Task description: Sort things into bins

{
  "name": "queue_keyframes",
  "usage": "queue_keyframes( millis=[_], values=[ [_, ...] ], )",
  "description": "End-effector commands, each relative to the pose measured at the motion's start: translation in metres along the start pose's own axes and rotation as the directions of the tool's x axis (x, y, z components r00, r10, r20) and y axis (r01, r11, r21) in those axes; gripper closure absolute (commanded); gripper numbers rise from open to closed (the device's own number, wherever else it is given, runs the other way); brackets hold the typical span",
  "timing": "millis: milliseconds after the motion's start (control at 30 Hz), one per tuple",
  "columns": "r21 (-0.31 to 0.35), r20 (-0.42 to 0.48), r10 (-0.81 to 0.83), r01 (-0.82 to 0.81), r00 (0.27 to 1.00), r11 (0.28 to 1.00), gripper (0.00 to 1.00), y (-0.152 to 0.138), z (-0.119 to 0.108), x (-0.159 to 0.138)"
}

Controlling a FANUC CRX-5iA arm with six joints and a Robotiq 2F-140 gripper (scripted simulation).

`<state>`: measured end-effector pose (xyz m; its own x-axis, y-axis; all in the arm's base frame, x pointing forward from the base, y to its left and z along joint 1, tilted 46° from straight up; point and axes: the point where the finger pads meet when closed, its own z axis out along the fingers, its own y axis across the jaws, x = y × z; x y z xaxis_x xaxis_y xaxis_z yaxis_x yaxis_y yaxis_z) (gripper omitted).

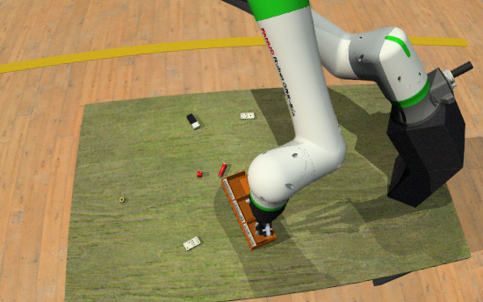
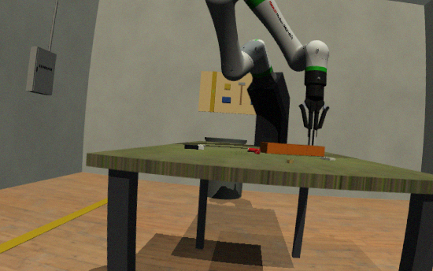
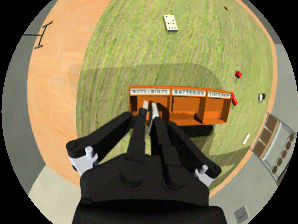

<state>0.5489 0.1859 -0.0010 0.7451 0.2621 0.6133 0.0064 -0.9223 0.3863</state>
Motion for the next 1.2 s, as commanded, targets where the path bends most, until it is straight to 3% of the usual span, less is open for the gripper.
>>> queue_keyframes(
  millis=[0,133,433,700,767,967,1167],
  values=[
    [0.0,0.0,0.0,0.0,1.0,1.0,0.85,0.0,-0.006,0.0],
    [0.0,0.0,0.0,0.0,1.0,1.0,0.85,0.0,-0.022,0.0],
    [0.0,0.0,0.0,0.0,1.0,1.0,0.85,0.0,-0.029,0.0],
    [0.0,0.0,0.0,0.0,1.0,1.0,0.85,0.0,-0.096,0.0],
    [0.0,0.0,0.0,0.0,1.0,1.0,0.85,0.0,-0.096,0.0],
    [0.0,0.0,0.0,0.0,1.0,1.0,0.85,0.0,-0.146,0.0],
    [0.0,0.0,0.0,0.0,1.0,1.0,0.85,0.0,-0.147,0.0]
  ],
)
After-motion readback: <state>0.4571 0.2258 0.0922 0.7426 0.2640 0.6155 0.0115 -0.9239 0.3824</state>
